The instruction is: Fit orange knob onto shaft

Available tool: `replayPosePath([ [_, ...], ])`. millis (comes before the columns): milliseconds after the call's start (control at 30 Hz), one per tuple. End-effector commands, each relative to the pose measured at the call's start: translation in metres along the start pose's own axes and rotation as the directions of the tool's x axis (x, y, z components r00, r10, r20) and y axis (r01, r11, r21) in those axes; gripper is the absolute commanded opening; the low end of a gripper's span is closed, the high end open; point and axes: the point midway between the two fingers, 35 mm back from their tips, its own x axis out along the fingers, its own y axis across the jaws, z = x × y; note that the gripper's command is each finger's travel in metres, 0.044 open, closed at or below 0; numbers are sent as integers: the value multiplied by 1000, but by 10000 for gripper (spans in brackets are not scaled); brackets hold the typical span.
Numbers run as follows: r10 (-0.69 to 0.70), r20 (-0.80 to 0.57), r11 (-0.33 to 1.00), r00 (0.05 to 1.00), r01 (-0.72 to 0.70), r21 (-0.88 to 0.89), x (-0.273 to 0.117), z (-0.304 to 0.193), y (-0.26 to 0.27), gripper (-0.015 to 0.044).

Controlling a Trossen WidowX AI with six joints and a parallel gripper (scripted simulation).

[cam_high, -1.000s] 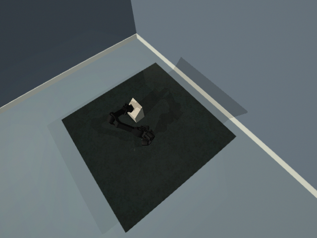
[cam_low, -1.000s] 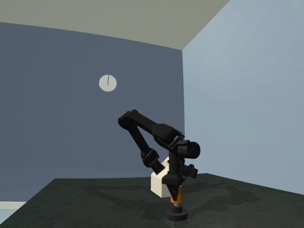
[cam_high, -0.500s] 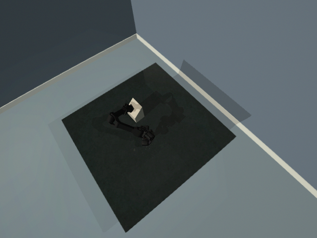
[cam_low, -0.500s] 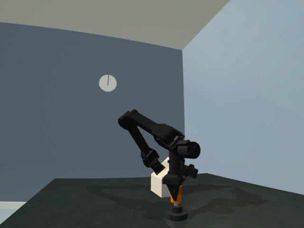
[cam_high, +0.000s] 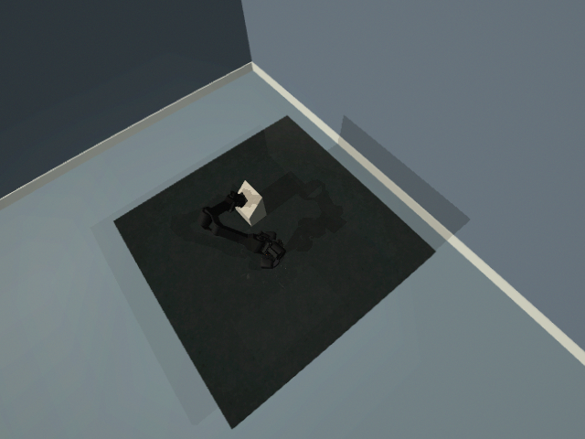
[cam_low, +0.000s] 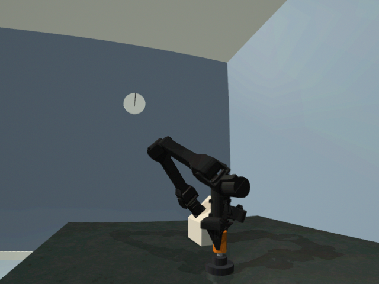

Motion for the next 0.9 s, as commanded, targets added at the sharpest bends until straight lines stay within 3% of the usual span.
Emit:
replayPosePath([
  [0, 7, -2, 1000, 1000, -7, -21, 0, 0, 4, 0],
  [467, 7, -2, 992, 1000, -7, -124, 7, 0, 3, 0],
  [867, 7, -2, 999, 1000, -7, -53, 4, -1, 4, 0],
])
